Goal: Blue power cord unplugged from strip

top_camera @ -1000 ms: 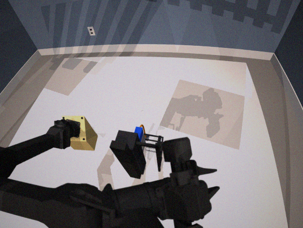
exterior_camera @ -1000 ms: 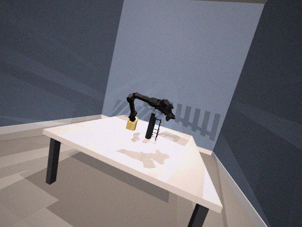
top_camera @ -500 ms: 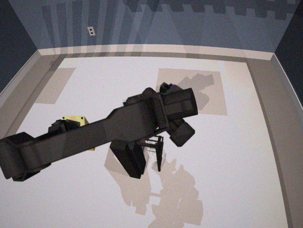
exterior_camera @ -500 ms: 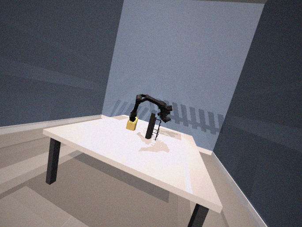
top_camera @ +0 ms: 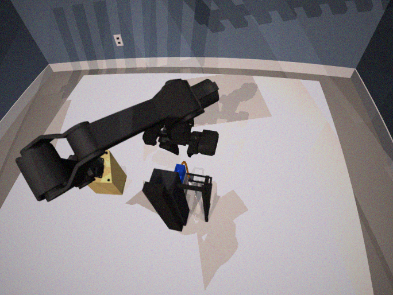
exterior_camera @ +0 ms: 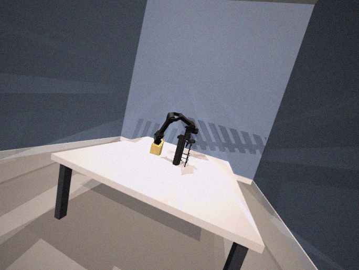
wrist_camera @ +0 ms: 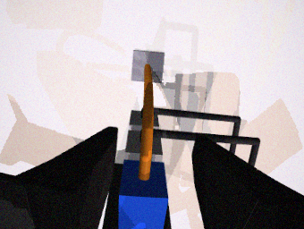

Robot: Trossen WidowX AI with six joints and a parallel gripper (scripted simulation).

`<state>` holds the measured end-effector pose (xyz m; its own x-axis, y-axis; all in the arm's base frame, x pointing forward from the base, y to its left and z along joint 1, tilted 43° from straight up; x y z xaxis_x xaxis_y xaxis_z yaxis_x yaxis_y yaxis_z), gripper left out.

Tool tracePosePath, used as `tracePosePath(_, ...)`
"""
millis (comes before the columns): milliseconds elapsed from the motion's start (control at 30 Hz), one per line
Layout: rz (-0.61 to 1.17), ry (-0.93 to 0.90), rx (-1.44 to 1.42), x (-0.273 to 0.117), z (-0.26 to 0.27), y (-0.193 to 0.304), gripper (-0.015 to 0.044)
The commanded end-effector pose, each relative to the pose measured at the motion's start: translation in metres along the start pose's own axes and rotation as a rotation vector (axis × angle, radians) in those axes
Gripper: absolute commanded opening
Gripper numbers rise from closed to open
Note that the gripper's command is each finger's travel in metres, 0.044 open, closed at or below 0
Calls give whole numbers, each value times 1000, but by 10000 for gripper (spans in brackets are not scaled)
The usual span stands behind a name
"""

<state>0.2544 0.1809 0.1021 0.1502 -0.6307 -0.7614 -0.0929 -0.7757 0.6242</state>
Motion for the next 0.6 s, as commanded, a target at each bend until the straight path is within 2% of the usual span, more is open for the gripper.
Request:
tracePosePath(0, 39, 4, -44, 2, 4, -1, 160)
tracePosePath(567, 40, 4, -44, 1, 1, 15, 160)
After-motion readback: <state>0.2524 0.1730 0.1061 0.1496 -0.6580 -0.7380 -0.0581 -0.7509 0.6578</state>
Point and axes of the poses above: the point midway between the two fingers, 35 mm back from their tips, its own x axis out along the fingers, its own z axis across the jaws, y = z × x, the point moved 10 cm from there along -x, back along the fingers, and after that the axes turned 2 degrees about x, right-handed, at the moved point
